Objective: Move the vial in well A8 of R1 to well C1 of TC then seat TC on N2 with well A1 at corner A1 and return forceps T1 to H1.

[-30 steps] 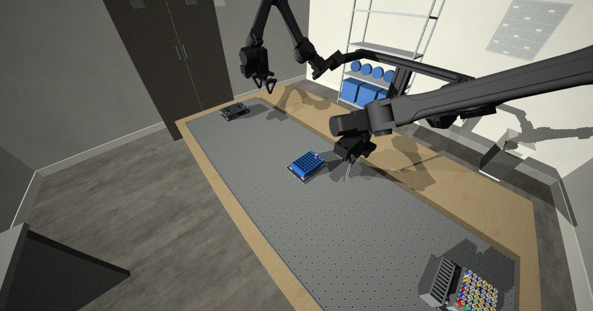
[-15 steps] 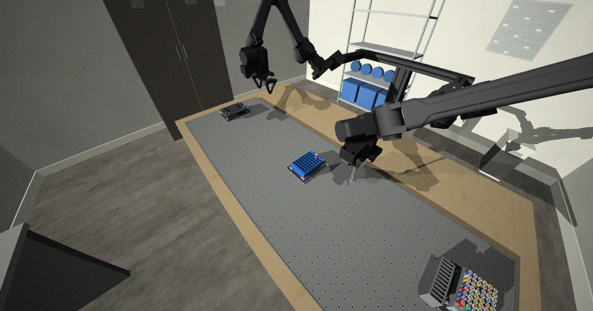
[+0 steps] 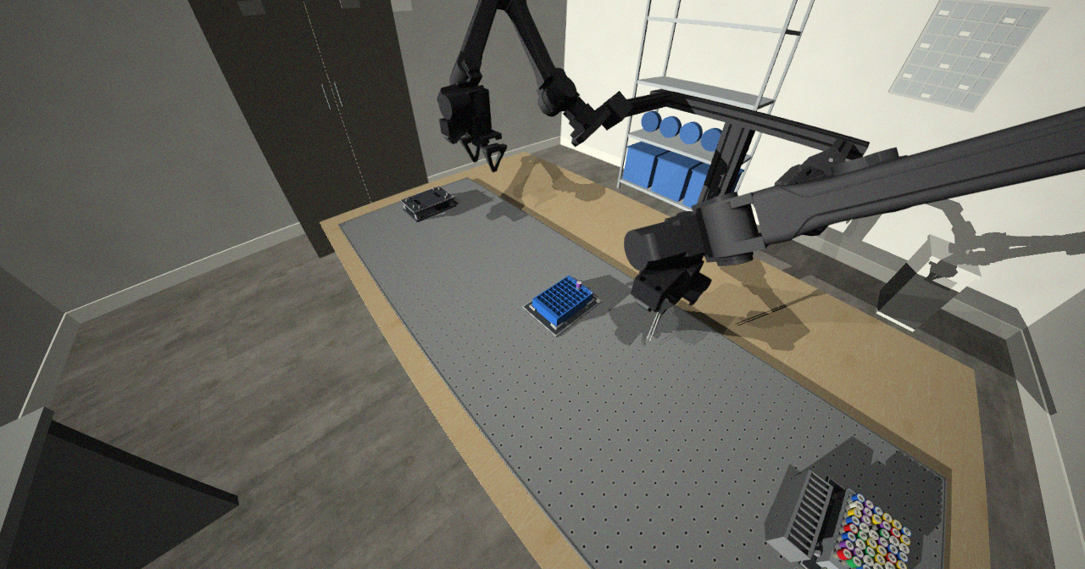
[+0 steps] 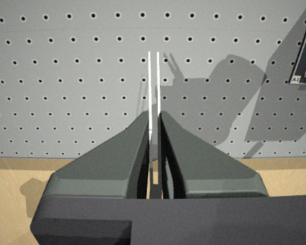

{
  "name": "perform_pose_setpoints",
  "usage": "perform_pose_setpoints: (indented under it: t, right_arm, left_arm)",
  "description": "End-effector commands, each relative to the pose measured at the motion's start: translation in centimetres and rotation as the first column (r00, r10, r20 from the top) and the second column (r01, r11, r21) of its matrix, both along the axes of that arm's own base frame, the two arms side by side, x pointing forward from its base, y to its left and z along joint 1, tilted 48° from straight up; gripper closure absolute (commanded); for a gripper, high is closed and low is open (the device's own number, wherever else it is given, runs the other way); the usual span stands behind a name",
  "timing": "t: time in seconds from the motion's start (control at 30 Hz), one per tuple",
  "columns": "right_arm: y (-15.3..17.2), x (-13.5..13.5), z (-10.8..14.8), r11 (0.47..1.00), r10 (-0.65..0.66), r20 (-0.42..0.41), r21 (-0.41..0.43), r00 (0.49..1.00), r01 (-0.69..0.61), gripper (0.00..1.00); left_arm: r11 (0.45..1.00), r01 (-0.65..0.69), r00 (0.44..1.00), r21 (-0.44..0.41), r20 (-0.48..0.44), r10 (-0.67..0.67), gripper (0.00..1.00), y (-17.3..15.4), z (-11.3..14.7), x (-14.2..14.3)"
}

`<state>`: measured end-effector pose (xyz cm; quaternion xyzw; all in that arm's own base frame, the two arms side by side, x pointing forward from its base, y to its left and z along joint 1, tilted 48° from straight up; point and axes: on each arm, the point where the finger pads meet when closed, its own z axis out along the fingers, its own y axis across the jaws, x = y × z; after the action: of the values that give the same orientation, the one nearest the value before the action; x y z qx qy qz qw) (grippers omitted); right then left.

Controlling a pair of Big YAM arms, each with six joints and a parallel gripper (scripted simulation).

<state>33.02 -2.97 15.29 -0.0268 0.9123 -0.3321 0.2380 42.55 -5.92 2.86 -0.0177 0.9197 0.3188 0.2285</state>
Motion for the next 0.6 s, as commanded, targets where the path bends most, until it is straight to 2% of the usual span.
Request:
perform_pose_setpoints:
  t: [0.0,0.17,0.57]
  right_arm:
    - [0.2,0.5,0.8,1.000,-0.004,0.019,0.007,1.000,0.004,0.00]
    - [0.2,0.5,0.8,1.000,-0.004,0.019,0.007,1.000,0.004,0.00]
    - [0.2,0.5,0.8,1.000,-0.004,0.019,0.007,1.000,0.004,0.00]
  left_arm:
    - [1.000,0.002,1.000,-0.007,0.015,-0.002,0.93,0.7,0.9,0.3]
    - [1.000,0.015,1.000,-0.003,0.006,-0.015,0.93,0.6,0.8,0.1]
    - [1.000,0.003,1.000,-0.006,0.015,-0.003,0.93,2.6,2.5,0.1]
